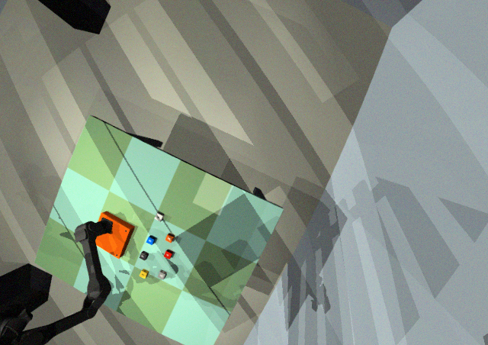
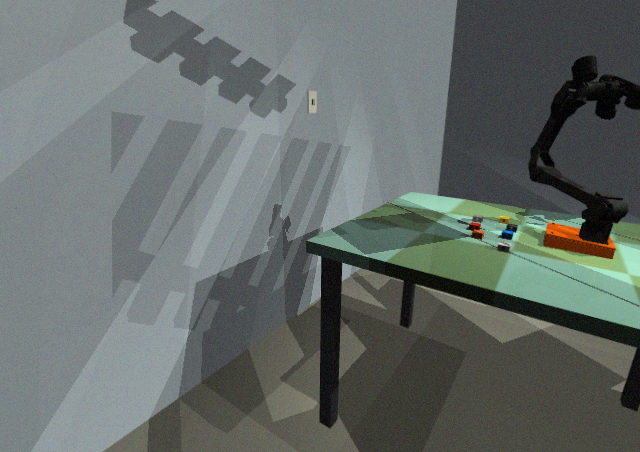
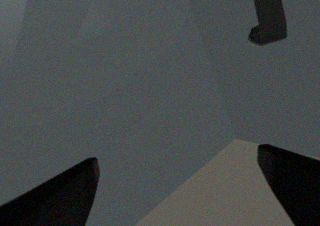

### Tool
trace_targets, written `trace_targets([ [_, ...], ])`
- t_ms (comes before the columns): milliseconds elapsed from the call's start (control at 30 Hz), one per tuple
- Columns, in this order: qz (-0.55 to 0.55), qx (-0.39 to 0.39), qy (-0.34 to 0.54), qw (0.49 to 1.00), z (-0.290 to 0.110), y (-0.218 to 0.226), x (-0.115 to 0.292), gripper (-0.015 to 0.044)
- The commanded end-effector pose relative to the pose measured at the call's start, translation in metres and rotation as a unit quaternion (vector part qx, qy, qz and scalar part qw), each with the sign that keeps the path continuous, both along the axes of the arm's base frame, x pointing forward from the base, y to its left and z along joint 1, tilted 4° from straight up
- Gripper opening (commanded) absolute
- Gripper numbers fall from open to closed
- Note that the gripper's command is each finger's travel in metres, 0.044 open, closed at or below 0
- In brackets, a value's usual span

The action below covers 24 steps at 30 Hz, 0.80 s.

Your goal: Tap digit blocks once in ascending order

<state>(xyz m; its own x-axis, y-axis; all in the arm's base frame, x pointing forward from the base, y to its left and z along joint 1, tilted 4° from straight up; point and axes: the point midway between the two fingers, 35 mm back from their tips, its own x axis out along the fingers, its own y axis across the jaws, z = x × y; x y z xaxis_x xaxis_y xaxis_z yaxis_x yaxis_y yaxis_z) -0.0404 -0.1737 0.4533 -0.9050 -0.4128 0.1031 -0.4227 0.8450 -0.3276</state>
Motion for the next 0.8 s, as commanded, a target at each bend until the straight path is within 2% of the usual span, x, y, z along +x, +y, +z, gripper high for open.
trace_targets([
  [0, -0.003, -0.002, -0.001, 1.0, 0.0, 0.001, -0.001, 0.04],
  [200, -0.105, -0.098, -0.029, 0.989, 0.012, 0.04, -0.039, 0.04],
  [333, -0.224, -0.213, -0.051, 0.95, 0.017, 0.101, -0.075, 0.04],
  [533, -0.388, -0.384, -0.041, 0.837, 0.014, 0.205, -0.089, 0.04],
  [767, -0.531, -0.555, 0.031, 0.64, -0.006, 0.315, -0.045, 0.04],
])
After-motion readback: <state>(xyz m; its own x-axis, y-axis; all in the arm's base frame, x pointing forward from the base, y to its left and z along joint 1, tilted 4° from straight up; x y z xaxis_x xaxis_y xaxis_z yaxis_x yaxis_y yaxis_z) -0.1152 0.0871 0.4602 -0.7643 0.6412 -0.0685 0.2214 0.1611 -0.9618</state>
